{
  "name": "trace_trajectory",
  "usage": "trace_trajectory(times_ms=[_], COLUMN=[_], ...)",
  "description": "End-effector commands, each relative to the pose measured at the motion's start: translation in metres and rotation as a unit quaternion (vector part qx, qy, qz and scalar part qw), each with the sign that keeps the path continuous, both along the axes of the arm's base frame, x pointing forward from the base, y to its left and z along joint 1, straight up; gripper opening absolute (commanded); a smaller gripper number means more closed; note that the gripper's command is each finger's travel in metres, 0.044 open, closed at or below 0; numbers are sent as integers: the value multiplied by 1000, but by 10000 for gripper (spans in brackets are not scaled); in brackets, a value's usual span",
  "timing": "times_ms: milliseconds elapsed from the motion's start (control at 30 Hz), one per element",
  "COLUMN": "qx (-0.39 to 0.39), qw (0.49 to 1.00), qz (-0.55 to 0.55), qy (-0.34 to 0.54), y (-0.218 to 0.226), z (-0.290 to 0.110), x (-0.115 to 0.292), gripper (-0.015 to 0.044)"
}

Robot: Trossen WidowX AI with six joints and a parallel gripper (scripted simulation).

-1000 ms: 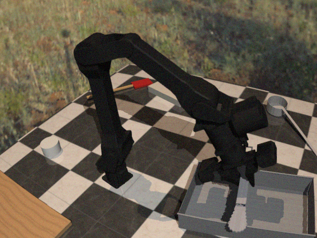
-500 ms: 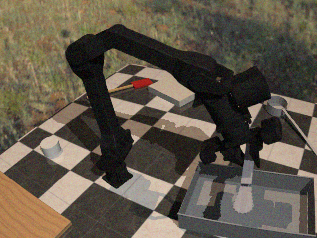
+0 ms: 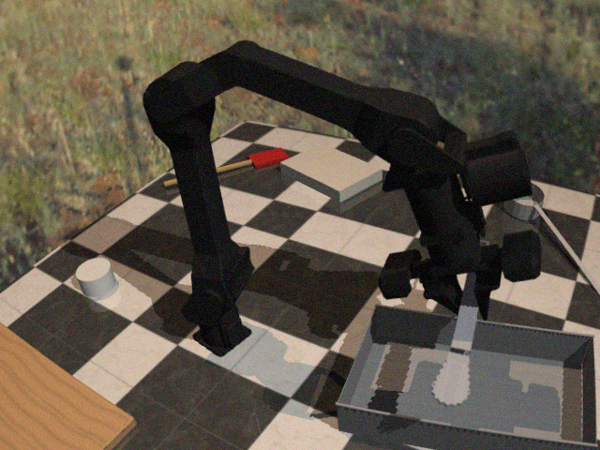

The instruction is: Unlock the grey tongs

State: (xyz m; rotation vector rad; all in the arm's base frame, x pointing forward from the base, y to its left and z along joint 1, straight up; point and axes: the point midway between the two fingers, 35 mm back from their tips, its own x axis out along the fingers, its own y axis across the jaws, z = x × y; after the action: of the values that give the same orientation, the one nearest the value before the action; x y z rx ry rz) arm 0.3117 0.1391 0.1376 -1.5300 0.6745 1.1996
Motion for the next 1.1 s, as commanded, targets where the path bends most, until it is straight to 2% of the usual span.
trace_trajectory(times_ms=[0,633,1067], qx=[-3,-51,-57], qw=[999,981,979], qz=[-17,-90,-90], qy=[27,166,172], y=[2,0,-5], z=[4,4,2], x=[1,-6,-6], gripper=[-150,-150,-150])
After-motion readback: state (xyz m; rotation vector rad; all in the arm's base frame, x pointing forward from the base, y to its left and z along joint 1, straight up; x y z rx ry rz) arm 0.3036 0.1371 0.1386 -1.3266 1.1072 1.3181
